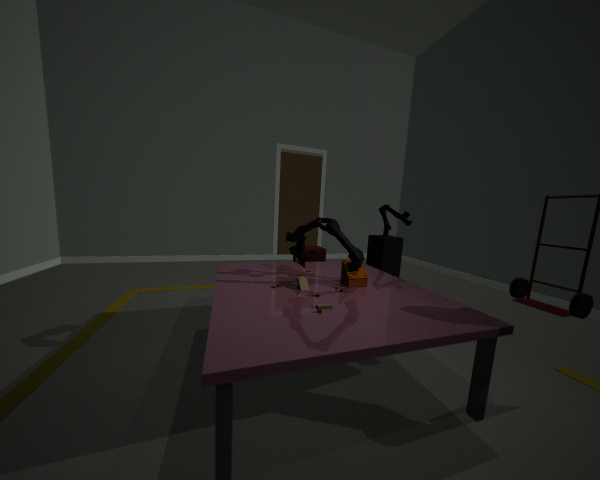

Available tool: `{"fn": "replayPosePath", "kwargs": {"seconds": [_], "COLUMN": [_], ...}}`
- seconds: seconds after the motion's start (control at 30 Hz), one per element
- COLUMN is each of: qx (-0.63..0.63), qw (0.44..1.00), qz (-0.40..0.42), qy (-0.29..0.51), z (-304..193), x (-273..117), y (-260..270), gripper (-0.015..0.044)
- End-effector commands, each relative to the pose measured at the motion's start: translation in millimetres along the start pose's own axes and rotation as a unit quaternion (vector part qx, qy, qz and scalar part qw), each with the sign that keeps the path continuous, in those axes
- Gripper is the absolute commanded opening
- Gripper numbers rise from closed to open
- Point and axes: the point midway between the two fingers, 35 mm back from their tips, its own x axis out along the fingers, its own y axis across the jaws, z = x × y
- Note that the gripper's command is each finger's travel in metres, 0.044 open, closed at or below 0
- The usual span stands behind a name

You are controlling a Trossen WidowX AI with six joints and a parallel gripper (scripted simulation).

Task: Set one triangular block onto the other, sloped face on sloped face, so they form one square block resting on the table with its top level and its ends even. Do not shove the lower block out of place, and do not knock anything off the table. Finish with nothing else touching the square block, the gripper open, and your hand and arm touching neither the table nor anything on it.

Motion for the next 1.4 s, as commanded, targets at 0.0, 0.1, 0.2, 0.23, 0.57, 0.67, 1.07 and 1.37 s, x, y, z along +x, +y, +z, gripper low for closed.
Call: {"fn": "replayPosePath", "kwargs": {"seconds": [0.0, 0.1, 0.2, 0.23, 0.57, 0.67, 1.07, 1.37], "qx": [0.076, 0.125, 0.173, 0.189, 0.345, 0.39, 0.558, 0.627], "qw": [0.997, 0.992, 0.984, 0.981, 0.933, 0.914, 0.813, 0.755], "qz": [0.022, 0.035, 0.049, 0.054, 0.099, 0.112, 0.16, 0.18], "qy": [-0.006, -0.006, -0.005, -0.004, 0.007, 0.013, 0.045, 0.065], "z": [1, 1, 1, 1, 0, 0, 0, 0], "x": [-2, -2, -3, -3, -4, -5, -9, -11], "y": [-2, -3, -4, -4, -7, -8, -12, -14], "gripper": [0.0, 0.0, 0.0, 0.0, 0.0, 0.0, 0.0, 0.0]}}
